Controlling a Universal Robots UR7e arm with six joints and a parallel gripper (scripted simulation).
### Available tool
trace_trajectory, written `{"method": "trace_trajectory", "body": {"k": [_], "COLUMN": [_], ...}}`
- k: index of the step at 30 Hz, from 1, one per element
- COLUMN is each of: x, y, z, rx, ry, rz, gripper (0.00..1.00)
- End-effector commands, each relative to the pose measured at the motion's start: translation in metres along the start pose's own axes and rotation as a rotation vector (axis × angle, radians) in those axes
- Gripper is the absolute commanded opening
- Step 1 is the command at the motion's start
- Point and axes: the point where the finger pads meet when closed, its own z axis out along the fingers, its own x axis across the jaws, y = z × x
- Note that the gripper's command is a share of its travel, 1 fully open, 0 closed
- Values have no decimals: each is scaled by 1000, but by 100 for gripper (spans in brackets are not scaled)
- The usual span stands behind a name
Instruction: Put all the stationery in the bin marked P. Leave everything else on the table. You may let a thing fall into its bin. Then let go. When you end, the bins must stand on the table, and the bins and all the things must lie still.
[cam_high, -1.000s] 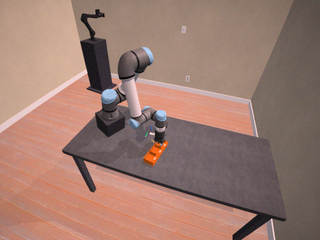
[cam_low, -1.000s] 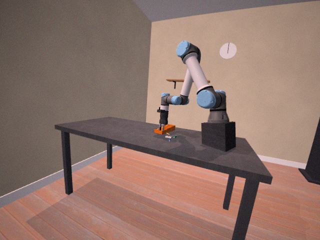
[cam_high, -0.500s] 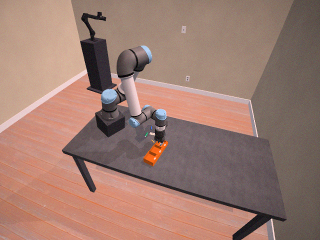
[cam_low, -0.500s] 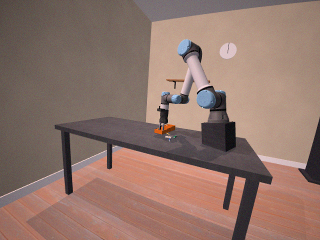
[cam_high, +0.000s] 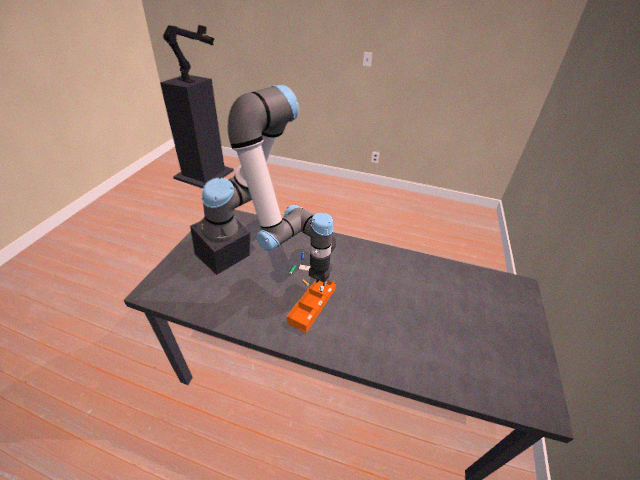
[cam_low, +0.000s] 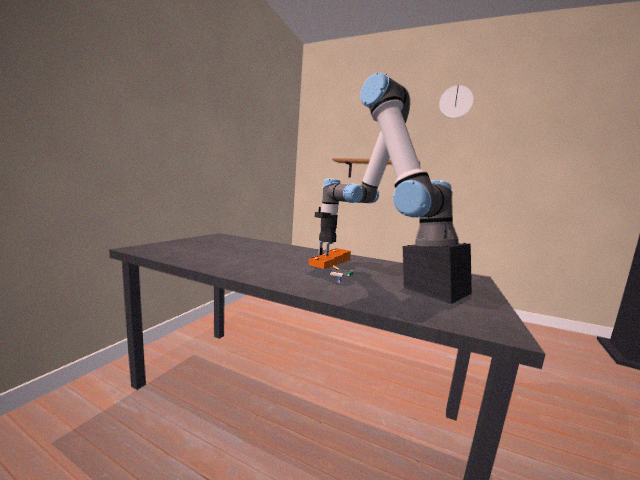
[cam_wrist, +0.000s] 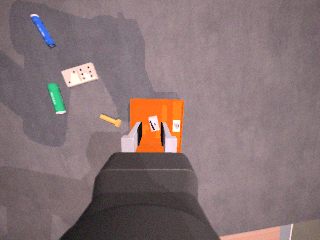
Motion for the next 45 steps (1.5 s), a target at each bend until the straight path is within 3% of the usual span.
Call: {"method": "trace_trajectory", "body": {"k": [1, 10, 11, 13, 28, 30, 45], "x": [1, 1, 1, 1, 1, 1, 0], "y": [0, 0, 0, 0, 0, 0, 0], "z": [-21, -21, -25, -25, -85, -85, -145], "rx": [-1, -1, 0, 0, -1, -1, -1], "ry": [3, 3, 3, 3, 3, 3, 3], "rz": [0, 0, 0, 0, 0, 0, 0], "gripper": [62, 62, 100, 100, 100, 100, 100]}}
